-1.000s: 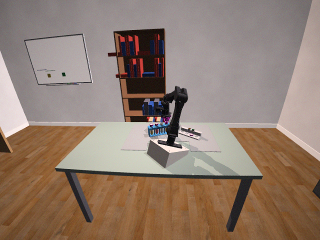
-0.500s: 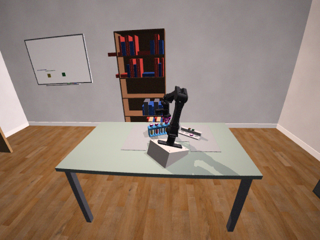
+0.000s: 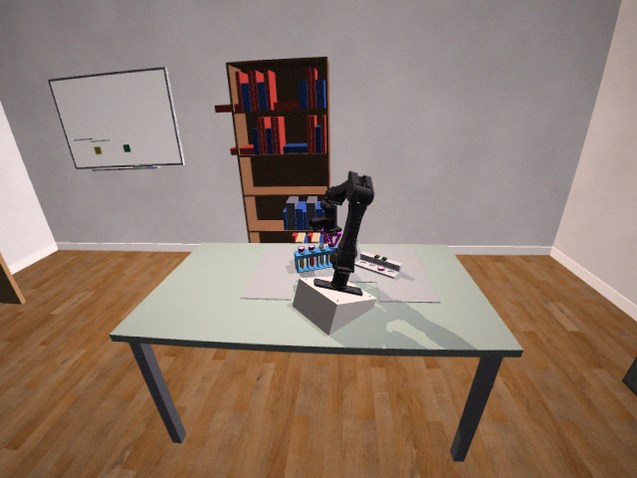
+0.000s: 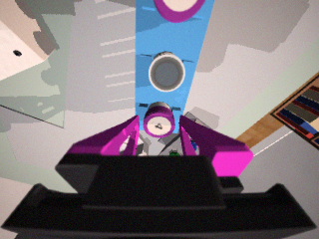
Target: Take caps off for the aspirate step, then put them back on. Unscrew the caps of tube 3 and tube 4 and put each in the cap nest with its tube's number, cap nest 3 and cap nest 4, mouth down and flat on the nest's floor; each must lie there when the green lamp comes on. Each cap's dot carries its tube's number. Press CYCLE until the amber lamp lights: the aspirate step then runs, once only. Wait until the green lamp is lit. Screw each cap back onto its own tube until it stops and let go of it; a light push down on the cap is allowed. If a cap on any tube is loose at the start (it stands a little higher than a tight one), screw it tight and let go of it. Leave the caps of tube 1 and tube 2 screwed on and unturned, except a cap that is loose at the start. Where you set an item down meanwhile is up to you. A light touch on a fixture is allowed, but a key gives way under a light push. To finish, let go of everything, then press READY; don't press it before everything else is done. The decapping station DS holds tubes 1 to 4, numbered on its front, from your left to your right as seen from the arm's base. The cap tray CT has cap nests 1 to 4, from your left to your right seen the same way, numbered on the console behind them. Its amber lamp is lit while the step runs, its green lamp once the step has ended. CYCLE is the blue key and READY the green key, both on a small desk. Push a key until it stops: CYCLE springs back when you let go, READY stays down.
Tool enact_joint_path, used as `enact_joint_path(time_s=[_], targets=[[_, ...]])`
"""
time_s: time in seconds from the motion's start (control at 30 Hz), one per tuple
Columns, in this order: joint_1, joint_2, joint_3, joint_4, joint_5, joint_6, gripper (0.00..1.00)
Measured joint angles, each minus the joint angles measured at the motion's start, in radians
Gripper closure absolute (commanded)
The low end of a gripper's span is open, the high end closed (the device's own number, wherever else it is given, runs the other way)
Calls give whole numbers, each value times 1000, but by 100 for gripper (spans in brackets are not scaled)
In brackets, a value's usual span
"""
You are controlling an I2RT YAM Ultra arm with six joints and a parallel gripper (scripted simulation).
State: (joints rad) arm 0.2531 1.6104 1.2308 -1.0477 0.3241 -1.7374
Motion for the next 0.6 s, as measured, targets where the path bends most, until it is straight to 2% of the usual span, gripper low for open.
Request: enact_joint_path(time_s=[0.27, 0.6], targets=[[0, 0, 0, 0, 0, 31, 51], [0, 0, 0, 0, 0, 510, 51]])
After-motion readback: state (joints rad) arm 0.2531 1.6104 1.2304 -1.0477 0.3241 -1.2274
